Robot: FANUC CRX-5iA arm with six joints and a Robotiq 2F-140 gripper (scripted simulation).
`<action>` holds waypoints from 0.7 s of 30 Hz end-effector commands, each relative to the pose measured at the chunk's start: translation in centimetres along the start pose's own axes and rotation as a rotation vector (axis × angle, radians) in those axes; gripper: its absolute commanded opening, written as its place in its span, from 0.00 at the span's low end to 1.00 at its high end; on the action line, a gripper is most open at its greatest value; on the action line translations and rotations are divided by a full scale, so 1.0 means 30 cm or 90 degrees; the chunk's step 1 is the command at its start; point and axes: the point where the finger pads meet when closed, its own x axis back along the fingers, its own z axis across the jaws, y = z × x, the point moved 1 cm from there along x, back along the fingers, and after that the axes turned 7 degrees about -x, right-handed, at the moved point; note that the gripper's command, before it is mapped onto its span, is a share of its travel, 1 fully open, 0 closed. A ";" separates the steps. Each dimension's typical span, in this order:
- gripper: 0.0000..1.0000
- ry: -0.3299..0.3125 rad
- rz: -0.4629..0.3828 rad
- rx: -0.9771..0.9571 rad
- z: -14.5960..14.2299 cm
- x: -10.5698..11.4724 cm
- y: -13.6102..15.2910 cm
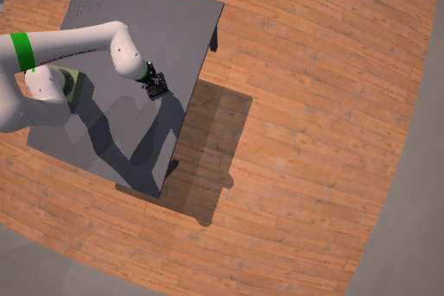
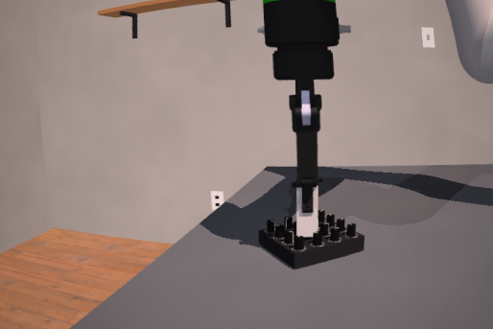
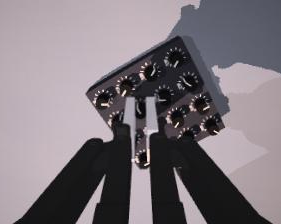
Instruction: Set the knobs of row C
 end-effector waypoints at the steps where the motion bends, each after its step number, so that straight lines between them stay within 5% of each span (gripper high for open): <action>1: 0.05 -0.003 -0.003 0.066 0.000 0.000 -0.001; 21: 0.05 -0.003 -0.002 0.268 0.000 0.000 -0.001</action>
